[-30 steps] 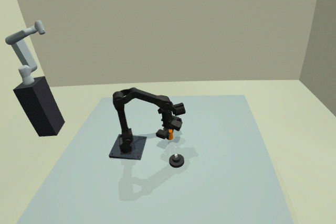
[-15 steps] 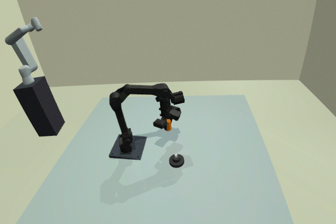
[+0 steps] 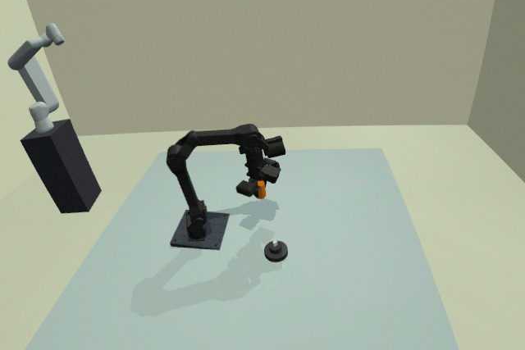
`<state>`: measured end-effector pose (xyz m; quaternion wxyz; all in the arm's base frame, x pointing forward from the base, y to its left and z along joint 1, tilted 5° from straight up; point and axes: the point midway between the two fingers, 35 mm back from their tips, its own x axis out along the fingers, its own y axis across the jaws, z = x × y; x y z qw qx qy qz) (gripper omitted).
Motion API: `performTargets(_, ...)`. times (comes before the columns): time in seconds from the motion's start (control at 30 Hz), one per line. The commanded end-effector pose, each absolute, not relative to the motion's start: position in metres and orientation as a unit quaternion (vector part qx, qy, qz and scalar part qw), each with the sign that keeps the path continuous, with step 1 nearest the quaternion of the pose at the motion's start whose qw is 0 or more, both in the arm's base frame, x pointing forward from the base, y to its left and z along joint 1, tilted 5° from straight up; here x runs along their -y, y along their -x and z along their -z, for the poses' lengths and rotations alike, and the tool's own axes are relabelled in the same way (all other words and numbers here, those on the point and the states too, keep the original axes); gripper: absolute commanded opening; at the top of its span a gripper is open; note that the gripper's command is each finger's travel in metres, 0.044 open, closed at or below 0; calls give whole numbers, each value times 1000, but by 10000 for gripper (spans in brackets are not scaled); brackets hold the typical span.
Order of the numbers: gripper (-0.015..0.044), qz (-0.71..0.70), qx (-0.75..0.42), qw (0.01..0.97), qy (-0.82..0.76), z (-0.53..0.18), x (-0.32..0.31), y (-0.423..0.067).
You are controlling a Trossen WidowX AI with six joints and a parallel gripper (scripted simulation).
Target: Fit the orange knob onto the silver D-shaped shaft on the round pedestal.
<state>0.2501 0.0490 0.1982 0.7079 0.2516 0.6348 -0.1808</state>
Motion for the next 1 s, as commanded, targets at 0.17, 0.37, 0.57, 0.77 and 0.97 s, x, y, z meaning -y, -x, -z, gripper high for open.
performTargets(0.17, 0, 105, -603, 725, -316, -219, -44, -249)
performTargets(0.37, 0, 57, -581, 731, -354, -232, -41, -248)
performTargets(0.57, 0, 10, -557, 733, -391, -244, -38, -246)
performTargets(0.77, 0, -38, -530, 732, -426, -257, -35, -245)
performTargets(0.97, 0, -85, -502, 729, -459, -269, -32, -245)
